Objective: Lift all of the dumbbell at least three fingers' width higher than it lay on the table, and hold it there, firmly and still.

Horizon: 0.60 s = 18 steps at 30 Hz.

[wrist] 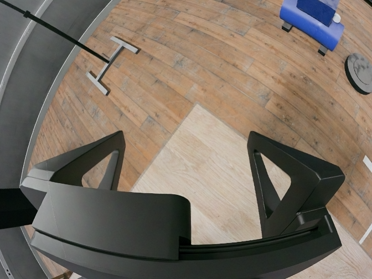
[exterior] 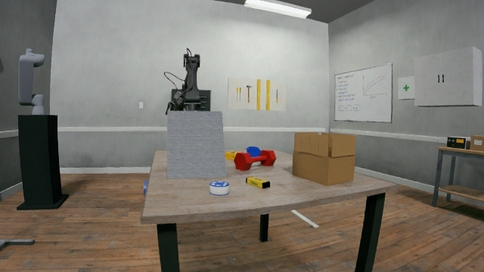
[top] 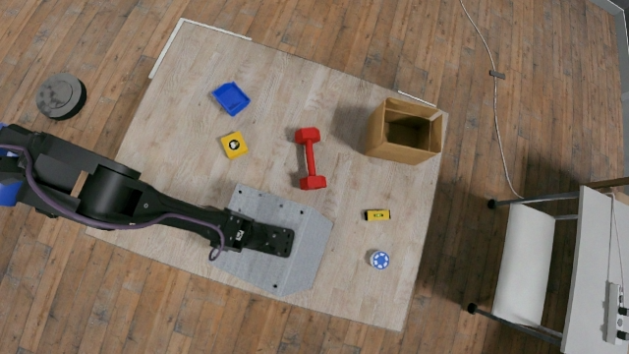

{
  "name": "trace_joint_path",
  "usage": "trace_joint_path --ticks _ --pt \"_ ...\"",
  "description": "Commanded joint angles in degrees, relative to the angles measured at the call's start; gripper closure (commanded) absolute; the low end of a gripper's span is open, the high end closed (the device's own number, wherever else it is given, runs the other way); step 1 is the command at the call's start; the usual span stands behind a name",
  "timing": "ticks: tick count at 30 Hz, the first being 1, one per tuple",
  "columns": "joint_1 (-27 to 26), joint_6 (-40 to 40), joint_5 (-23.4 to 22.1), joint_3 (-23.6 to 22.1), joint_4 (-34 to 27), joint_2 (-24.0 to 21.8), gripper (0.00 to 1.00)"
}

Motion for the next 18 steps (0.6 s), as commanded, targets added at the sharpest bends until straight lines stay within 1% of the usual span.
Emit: trace_joint_path --ticks 1,17,18 --pt "0.14 -0.23 -0.96 1.14 0.62 -1.63 0.0" --pt "0.14 -0.23 -0.96 1.14 0.62 -1.63 0.0" --pt "0.11 -0.07 -0.14 0.5 0.31 -0.74 0.0"
